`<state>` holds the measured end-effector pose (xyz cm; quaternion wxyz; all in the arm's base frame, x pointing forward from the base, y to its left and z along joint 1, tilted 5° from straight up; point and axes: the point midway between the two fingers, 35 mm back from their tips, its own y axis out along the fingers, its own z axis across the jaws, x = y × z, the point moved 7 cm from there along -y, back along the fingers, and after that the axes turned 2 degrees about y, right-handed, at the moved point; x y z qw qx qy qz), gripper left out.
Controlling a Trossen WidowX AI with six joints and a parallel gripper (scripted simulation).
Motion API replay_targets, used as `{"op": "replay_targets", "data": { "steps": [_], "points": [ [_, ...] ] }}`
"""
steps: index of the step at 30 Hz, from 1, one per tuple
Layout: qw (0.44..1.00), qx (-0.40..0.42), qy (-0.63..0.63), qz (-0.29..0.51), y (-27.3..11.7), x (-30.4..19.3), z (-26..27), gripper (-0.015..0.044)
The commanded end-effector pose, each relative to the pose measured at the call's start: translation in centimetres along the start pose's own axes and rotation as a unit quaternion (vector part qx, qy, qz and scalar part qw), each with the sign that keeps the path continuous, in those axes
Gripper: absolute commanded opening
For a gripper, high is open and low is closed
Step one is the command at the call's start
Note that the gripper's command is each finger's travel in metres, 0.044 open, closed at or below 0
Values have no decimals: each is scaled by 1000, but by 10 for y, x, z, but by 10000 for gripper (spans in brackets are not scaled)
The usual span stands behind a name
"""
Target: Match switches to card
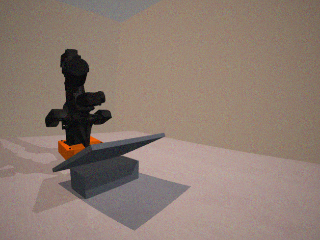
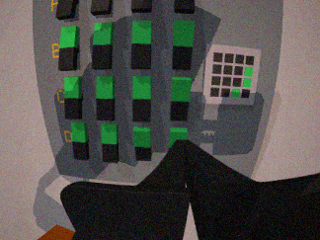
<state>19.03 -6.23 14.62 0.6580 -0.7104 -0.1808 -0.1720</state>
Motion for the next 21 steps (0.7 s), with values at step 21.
{"op": "replay_targets", "data": {
  "steps": [21],
  "points": [
    [1000, 1, 3, 8, 14, -2, 0, 0]
  ]
}}
